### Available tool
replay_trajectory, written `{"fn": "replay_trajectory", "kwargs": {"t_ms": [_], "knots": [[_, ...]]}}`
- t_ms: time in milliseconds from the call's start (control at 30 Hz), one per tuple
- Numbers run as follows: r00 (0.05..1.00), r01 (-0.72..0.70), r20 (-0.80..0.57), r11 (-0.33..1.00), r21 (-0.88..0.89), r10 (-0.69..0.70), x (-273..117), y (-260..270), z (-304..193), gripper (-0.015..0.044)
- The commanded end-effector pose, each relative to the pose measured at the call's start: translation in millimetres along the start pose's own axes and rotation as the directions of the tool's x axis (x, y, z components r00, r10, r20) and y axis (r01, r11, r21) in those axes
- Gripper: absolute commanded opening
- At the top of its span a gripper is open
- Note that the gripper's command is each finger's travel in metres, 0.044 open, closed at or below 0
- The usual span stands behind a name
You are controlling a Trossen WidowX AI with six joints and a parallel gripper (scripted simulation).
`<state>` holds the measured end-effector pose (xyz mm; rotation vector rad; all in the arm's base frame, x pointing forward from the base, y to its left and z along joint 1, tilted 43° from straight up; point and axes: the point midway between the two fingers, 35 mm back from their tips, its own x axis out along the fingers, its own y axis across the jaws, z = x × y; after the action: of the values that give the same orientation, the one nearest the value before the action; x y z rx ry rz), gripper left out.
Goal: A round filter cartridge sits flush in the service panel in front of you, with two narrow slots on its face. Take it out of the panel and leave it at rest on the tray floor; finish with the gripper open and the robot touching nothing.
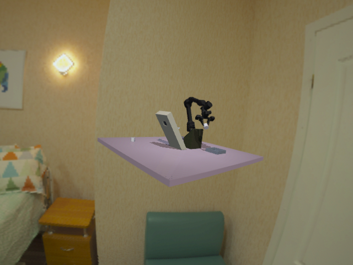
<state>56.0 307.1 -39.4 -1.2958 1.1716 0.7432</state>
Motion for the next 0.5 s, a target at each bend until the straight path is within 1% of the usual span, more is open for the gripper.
{"fn": "replay_trajectory", "kwargs": {"t_ms": [0,100,467], "knots": [[1.000,-0.020,0.004,0.999,-0.031,0.020,2,5,0,0.0000],[1.000,-0.029,0.005,0.998,-0.046,0.030,5,11,-2,0.0000],[0.983,-0.177,-0.010,0.941,-0.289,0.182,51,98,-47,0.0000]]}}
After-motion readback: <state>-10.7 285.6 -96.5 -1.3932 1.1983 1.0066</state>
